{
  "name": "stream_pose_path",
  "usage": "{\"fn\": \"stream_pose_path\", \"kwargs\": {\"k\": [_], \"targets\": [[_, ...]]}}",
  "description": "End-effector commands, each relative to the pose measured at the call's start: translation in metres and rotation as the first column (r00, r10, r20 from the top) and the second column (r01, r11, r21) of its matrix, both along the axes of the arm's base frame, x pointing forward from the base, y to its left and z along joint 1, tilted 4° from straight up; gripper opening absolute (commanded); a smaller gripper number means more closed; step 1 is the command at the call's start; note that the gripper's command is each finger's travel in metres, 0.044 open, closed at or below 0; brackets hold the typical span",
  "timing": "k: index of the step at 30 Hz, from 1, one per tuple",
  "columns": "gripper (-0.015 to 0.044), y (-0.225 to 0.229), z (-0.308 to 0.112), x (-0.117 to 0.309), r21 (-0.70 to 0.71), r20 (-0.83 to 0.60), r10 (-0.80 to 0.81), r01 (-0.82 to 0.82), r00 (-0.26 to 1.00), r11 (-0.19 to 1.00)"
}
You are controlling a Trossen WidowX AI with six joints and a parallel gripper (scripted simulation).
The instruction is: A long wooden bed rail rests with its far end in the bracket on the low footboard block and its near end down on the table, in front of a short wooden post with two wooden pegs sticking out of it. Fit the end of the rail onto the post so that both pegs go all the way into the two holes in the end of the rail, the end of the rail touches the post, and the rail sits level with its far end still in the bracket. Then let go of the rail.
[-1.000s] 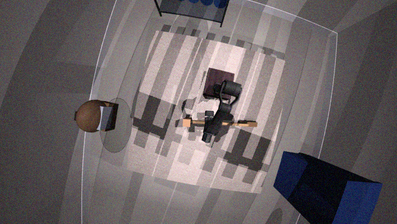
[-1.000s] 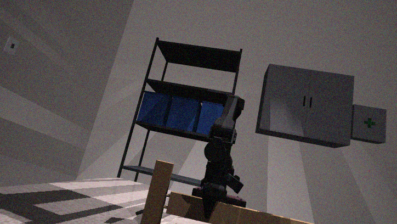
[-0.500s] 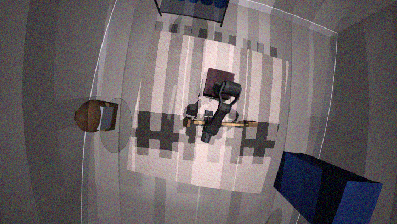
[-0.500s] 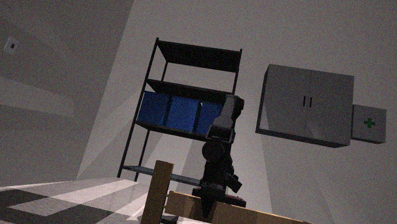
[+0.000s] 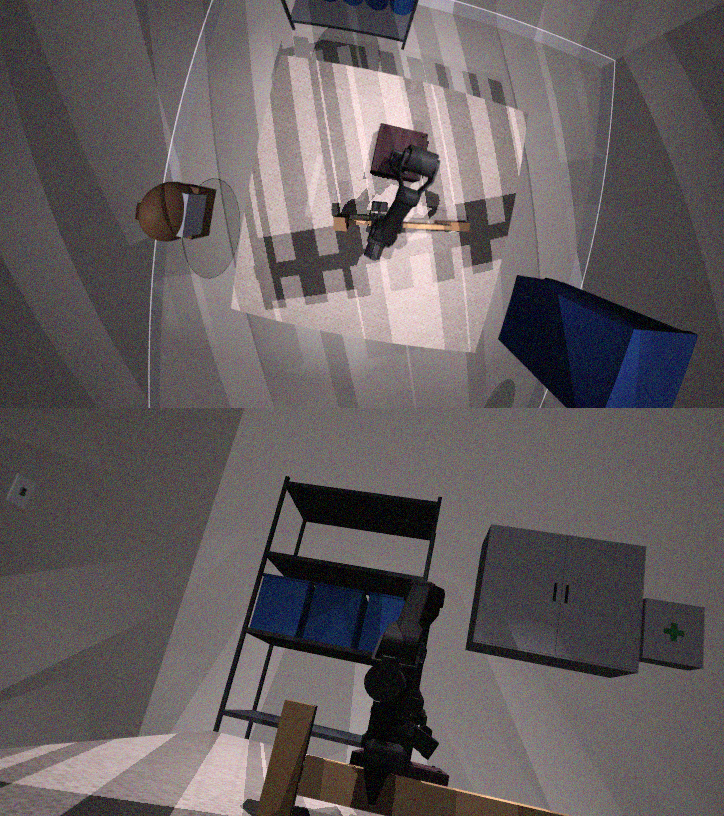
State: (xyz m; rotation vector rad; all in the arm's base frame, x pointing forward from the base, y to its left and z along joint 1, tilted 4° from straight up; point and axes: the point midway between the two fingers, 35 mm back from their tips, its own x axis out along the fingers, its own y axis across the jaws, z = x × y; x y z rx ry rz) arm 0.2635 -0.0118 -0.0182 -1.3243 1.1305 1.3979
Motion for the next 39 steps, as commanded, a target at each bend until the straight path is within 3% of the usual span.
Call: {"fn": "stream_pose_path", "kwargs": {"k": [1,8,25,39], "targets": [[0.0000,-0.002,0.002,0.003,0.000,0.008,0.001,-0.001,1.000,1.000],[0.0000,-0.004,0.002,0.004,0.000,0.008,0.001,-0.001,1.000,1.000],[0.0440,-0.002,0.000,0.000,0.000,0.000,0.000,0.000,1.000,1.000],[0.0440,0.027,0.031,-0.005,0.002,0.008,0.001,-0.001,1.000,1.000]]}}
